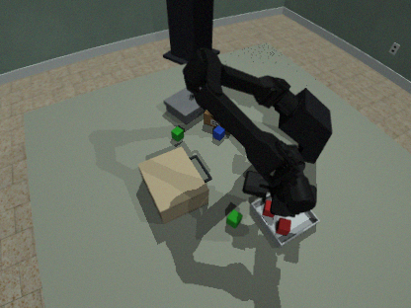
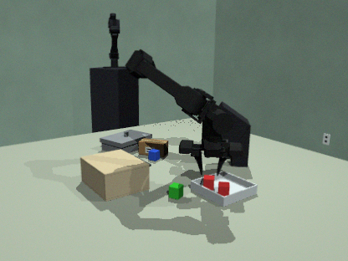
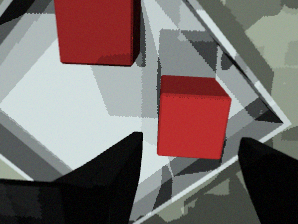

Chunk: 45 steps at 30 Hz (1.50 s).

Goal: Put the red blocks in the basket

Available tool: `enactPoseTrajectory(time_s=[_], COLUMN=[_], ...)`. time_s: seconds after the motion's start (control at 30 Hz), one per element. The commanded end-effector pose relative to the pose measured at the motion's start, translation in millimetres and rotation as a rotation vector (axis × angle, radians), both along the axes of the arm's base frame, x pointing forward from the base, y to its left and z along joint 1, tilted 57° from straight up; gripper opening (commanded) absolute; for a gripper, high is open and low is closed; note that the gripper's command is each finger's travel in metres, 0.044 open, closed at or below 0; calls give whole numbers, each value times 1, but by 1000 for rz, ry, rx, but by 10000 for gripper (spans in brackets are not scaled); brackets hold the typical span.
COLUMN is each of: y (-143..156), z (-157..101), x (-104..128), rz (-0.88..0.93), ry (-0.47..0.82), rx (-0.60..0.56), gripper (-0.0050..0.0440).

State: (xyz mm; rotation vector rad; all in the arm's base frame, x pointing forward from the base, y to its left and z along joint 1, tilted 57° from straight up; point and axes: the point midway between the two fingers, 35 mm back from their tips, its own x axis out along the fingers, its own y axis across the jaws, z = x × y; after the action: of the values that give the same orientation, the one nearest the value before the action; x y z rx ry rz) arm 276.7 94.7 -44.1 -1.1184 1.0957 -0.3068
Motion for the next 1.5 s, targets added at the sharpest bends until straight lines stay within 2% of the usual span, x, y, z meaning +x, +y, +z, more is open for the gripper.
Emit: enactPoseTrajectory(time_s=[0.0, 0.23, 0.53, 0.57, 0.77, 0.8, 0.87, 0.97, 1.07, 1.17, 1.27, 1.37, 1.43, 1.47], y=[22, 53, 58, 51, 21, 21, 21, 2, -1, -22, -25, -48, -48, -56], z=[18, 43, 47, 54, 97, 97, 97, 120, 122, 143, 145, 164, 164, 170], x=[-12, -35, -38, -38, -16, -16, -16, -11, -10, -10, -10, -13, -13, -15], rz=[2, 2, 2, -24, -186, -213, -213, -296, -379, -462, -545, -626, -626, -652], ry=[-10, -10, -10, -57, -331, -376, -376, -515, -654, -794, -935, -1078, -1078, -1126], rx=[9, 9, 9, 48, 291, 331, 331, 449, 567, 682, 798, 912, 912, 950], gripper=[222, 222, 222, 148, 148, 148, 148, 148, 148, 148, 148, 148, 148, 148])
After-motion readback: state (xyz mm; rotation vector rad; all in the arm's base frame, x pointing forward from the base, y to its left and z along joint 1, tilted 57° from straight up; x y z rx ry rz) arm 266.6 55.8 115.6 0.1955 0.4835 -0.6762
